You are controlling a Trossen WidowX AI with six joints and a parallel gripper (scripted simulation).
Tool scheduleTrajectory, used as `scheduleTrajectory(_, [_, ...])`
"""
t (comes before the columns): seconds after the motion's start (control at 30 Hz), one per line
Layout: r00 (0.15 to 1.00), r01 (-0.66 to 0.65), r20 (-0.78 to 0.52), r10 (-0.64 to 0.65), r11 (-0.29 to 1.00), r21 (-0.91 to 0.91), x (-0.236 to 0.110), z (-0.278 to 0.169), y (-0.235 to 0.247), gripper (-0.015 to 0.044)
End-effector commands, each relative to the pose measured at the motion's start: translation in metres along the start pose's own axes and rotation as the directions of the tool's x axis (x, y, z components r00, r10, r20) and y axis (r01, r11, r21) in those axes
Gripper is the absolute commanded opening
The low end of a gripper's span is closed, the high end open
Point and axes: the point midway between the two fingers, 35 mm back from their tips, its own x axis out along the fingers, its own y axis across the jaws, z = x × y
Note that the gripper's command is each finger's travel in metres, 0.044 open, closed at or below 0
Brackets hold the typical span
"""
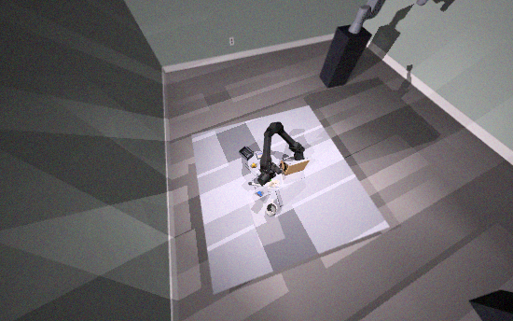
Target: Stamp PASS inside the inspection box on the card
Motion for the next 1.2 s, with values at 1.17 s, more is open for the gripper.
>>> scheduleTrajectory(1.17, [1.000, 0.004, 0.016, -0.004, 1.000, 0.010, 0.041, 0.078, 0.038, 0.0000])
